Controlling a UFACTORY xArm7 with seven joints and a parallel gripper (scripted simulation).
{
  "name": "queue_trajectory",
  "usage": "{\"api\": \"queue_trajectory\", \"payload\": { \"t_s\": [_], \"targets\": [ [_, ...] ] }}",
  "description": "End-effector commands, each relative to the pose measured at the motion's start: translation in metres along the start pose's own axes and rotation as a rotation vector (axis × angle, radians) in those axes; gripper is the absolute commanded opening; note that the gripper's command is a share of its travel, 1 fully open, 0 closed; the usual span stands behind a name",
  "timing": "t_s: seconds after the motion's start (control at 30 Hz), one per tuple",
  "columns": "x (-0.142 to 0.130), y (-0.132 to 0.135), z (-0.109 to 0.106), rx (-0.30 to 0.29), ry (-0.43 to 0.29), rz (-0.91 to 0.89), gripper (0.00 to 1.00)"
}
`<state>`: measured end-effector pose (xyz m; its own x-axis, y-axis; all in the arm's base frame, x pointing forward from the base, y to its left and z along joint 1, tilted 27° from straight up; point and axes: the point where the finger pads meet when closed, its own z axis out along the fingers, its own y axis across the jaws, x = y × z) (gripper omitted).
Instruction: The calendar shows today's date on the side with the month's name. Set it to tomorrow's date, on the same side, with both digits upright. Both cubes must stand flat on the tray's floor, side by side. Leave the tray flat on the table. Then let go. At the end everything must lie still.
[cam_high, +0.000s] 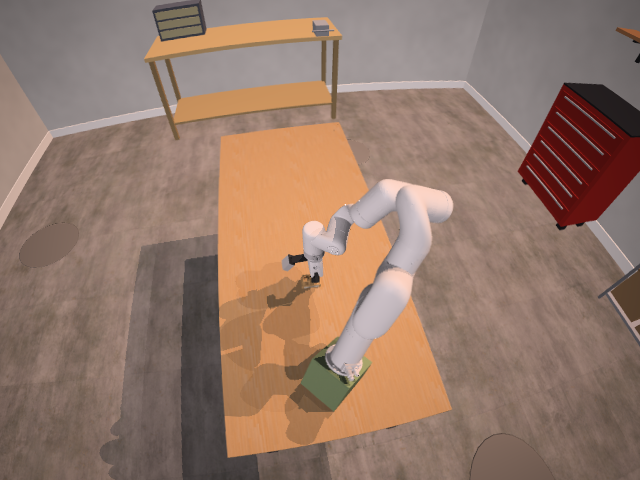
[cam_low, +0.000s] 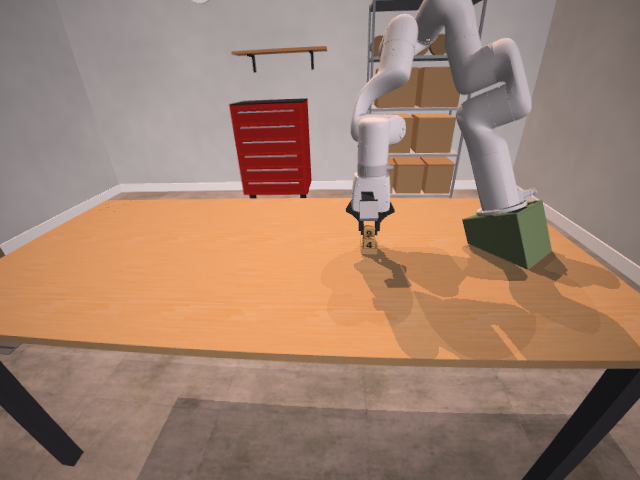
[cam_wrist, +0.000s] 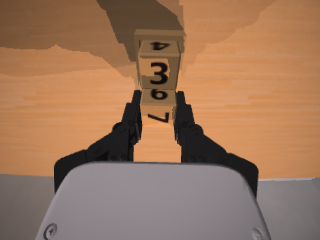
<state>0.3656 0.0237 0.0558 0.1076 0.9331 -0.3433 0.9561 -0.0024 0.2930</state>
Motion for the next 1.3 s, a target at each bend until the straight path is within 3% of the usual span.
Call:
{"api": "queue_trajectory", "payload": {
  "t_s": [0.0,0.2,0.7,0.77,0.83,0.93,1.03,1.27],
  "targets": [
    [0.000,0.001,-0.031,-0.002,0.001,0.000,0.29],
    [0.000,0.001,-0.072,-0.002,0.001,0.000,0.29],
    [-0.001,0.001,-0.084,-0.002,0.001,0.001,0.29],
    [-0.020,0.003,-0.082,-0.001,0.001,0.030,0.29],
    [-0.020,0.003,-0.082,-0.001,0.001,0.030,0.29],
    [-0.074,0.002,-0.076,0.000,0.001,0.111,0.29],
    [-0.091,0.000,-0.074,-0.002,0.001,0.139,0.29],
    [-0.092,0.000,-0.074,-0.002,0.001,0.141,0.29]
  ]
}}
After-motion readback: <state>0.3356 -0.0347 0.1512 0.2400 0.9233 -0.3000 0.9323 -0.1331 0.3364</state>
